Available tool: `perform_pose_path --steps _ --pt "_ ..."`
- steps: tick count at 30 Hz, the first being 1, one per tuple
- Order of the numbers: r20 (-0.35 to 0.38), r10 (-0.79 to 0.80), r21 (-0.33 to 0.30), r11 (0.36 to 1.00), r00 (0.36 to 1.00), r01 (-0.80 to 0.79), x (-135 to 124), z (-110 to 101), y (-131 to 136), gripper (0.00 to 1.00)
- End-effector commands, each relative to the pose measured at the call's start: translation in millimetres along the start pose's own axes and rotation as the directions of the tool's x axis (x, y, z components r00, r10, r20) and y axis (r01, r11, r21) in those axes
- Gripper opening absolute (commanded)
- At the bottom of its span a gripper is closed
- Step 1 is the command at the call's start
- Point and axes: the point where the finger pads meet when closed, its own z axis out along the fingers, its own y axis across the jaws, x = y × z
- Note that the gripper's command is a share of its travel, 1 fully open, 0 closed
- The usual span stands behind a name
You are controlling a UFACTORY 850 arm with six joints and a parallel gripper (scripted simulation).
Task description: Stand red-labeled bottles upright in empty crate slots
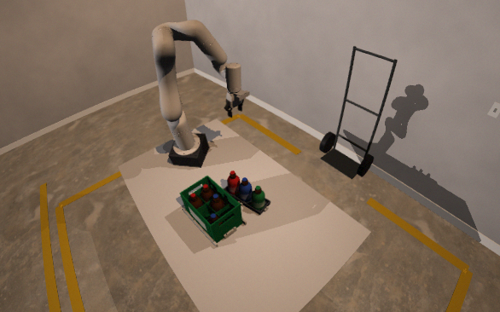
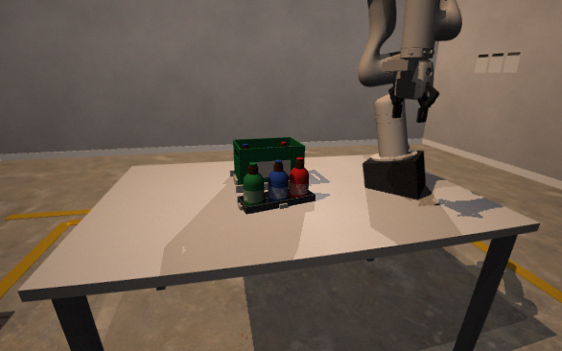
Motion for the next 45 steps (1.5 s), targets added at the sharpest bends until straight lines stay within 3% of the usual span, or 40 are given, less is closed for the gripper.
perform_pose_path --steps 1,13,15,16,25,30,32,33,45 --pt "0.013 0.065 0.014 0.998 0.998 -0.065 40 4 12 1.00" --pt "0.032 0.234 0.038 0.971 0.972 -0.235 132 17 71 1.00" --pt "0.032 0.234 0.038 0.971 0.972 -0.235 132 17 71 1.00" --pt "0.034 0.273 0.043 0.961 0.961 -0.274 151 21 89 1.00" --pt "0.037 0.379 0.051 0.924 0.925 -0.380 200 32 149 1.00" --pt "0.036 0.439 0.054 0.896 0.898 -0.440 223 39 189 1.00" --pt "0.036 0.439 0.054 0.896 0.898 -0.440 223 39 189 1.00" --pt "0.034 0.472 0.055 0.879 0.881 -0.473 235 43 213 1.00" --pt "0.023 0.592 0.054 0.804 0.806 -0.592 265 59 315 1.00"
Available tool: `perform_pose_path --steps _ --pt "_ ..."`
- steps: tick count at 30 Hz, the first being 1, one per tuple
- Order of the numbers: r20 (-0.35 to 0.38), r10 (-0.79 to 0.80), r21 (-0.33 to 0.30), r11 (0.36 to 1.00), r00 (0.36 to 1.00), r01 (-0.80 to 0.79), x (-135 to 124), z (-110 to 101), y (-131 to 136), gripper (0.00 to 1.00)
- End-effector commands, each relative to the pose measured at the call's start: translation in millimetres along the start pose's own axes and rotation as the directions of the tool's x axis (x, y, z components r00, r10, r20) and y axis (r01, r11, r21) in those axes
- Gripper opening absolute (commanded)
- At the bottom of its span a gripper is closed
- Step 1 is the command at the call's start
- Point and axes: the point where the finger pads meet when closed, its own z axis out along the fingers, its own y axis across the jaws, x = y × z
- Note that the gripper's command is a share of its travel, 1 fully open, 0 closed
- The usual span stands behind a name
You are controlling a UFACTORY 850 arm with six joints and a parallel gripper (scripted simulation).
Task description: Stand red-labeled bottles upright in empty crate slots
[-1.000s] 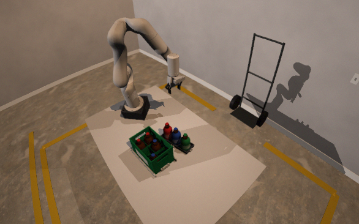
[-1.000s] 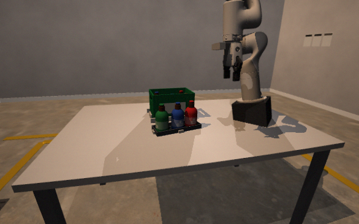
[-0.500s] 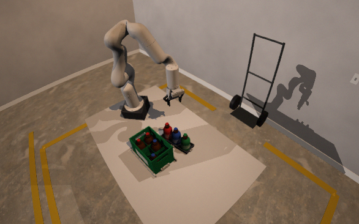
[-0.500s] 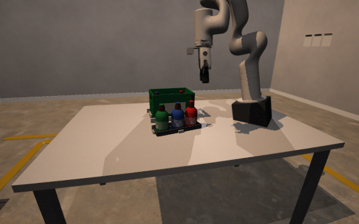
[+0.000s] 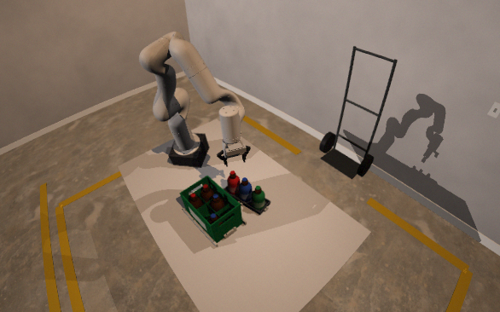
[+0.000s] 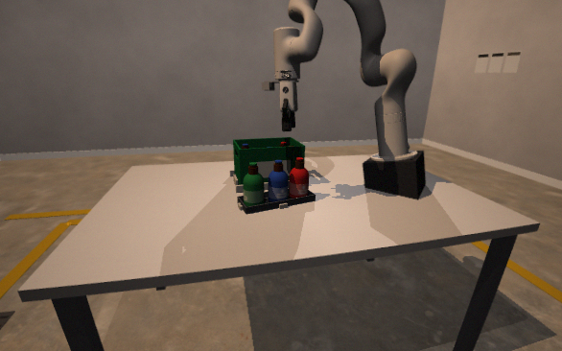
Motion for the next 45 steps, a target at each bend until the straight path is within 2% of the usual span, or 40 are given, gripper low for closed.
perform_pose_path --steps 1,4,5,8,13,19,21,24,27,31,32,45 --pt "-0.008 0.052 0.002 0.999 0.999 -0.052 32 4 27 1.00" --pt "-0.010 0.064 0.002 0.998 0.998 -0.064 38 5 34 1.00" --pt "-0.016 0.098 0.001 0.995 0.995 -0.098 56 7 56 1.00" --pt "-0.021 0.123 0.001 0.992 0.992 -0.123 68 8 72 1.00" --pt "-0.033 0.182 -0.002 0.983 0.983 -0.183 95 12 113 1.00" --pt "-0.049 0.249 -0.007 0.968 0.967 -0.250 121 15 165 1.00" --pt "-0.049 0.249 -0.007 0.968 0.967 -0.250 121 15 165 1.00" --pt "-0.060 0.289 -0.011 0.957 0.955 -0.291 134 17 199 1.00" --pt "-0.064 0.303 -0.013 0.952 0.951 -0.304 138 17 211 1.00" --pt "-0.064 0.304 -0.013 0.952 0.951 -0.305 138 17 212 1.00" --pt "-0.064 0.304 -0.013 0.952 0.951 -0.305 138 17 212 0.00" --pt "-0.064 0.304 -0.013 0.952 0.951 -0.305 138 17 212 0.00"
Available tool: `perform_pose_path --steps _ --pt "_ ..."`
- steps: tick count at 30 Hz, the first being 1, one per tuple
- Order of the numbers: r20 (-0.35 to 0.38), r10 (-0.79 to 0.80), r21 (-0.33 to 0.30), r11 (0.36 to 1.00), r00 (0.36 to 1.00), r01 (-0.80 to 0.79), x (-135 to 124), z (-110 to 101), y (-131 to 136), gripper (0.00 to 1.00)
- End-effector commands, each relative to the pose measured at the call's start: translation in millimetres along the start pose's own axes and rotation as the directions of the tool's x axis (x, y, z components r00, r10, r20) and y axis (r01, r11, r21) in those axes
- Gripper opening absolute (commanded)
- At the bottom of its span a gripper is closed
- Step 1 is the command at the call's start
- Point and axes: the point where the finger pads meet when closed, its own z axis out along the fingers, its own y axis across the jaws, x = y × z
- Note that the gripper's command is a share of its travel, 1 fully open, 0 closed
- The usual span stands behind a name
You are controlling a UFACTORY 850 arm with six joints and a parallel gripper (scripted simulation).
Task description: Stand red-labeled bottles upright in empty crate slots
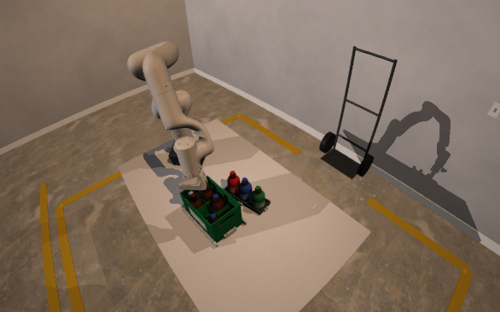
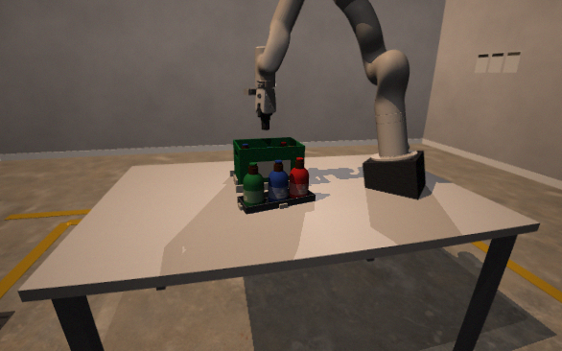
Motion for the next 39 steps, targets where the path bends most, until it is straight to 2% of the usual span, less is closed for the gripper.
perform_pose_path --steps 1,22,25,27,28,39 --pt "-0.002 0.000 0.001 1.000 1.000 0.000 1 -1 0 0.00" --pt "-0.001 -0.002 0.001 1.000 1.000 0.002 -2 -1 -4 0.00" --pt "0.003 -0.022 -0.001 1.000 1.000 0.022 -32 0 -32 0.00" --pt "0.003 -0.022 -0.001 1.000 1.000 0.022 -32 0 -32 0.00" --pt "0.005 -0.034 -0.001 0.999 0.999 0.034 -50 1 -47 0.00" --pt "0.006 -0.089 -0.003 0.996 0.996 0.089 -134 1 -100 0.00"
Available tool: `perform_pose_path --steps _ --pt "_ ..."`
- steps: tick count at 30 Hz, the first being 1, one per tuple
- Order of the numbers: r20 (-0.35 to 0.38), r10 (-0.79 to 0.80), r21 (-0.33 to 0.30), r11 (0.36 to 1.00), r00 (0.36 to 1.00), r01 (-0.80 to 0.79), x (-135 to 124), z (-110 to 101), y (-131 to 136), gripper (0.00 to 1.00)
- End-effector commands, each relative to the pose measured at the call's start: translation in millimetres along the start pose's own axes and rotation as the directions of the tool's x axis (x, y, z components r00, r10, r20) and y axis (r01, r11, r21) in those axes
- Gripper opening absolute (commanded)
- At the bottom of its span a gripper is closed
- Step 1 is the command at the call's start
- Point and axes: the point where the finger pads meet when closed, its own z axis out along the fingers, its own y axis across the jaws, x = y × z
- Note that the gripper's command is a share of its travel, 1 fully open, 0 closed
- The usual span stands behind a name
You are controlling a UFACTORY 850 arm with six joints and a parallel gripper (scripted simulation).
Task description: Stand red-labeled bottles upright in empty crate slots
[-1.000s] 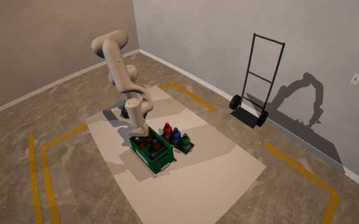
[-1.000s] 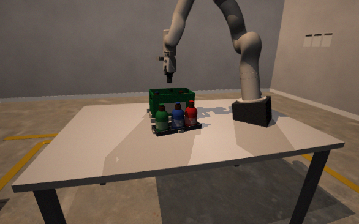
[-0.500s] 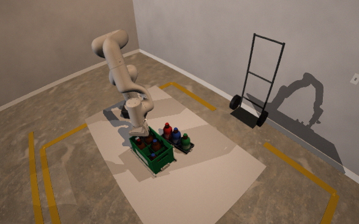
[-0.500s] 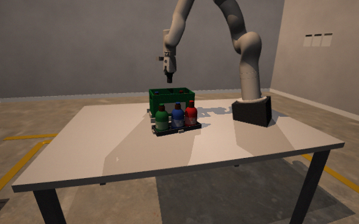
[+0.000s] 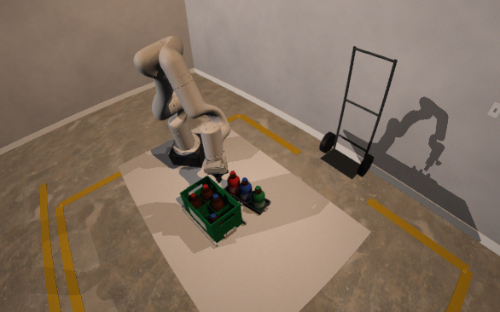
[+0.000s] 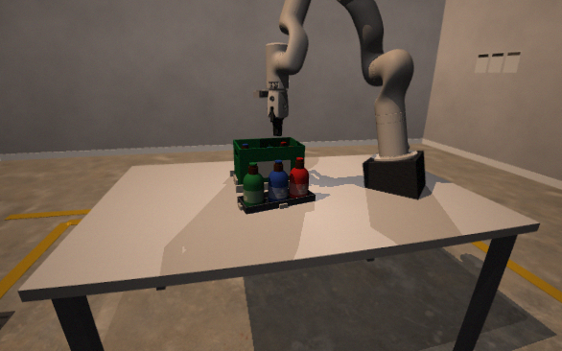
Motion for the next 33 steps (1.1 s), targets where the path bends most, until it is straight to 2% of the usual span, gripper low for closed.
perform_pose_path --steps 1,3,5,6,11,14,15,33 --pt "-0.010 -0.020 -0.005 1.000 1.000 0.020 -34 -1 -24 0.00" --pt "-0.011 -0.031 -0.005 0.999 0.999 0.031 -50 -1 -33 0.00" --pt "-0.011 -0.031 -0.005 0.999 0.999 0.031 -50 -1 -33 0.00" --pt "-0.013 -0.046 -0.004 0.999 0.999 0.046 -73 -1 -43 0.00" --pt "-0.016 -0.072 -0.003 0.997 0.997 0.072 -111 -2 -58 0.00" --pt "-0.017 -0.076 -0.003 0.997 0.997 0.076 -116 -2 -60 0.00" --pt "-0.017 -0.076 -0.003 0.997 0.997 0.076 -116 -2 -60 0.66" --pt "-0.017 -0.076 -0.003 0.997 0.997 0.076 -116 -2 -60 0.66"
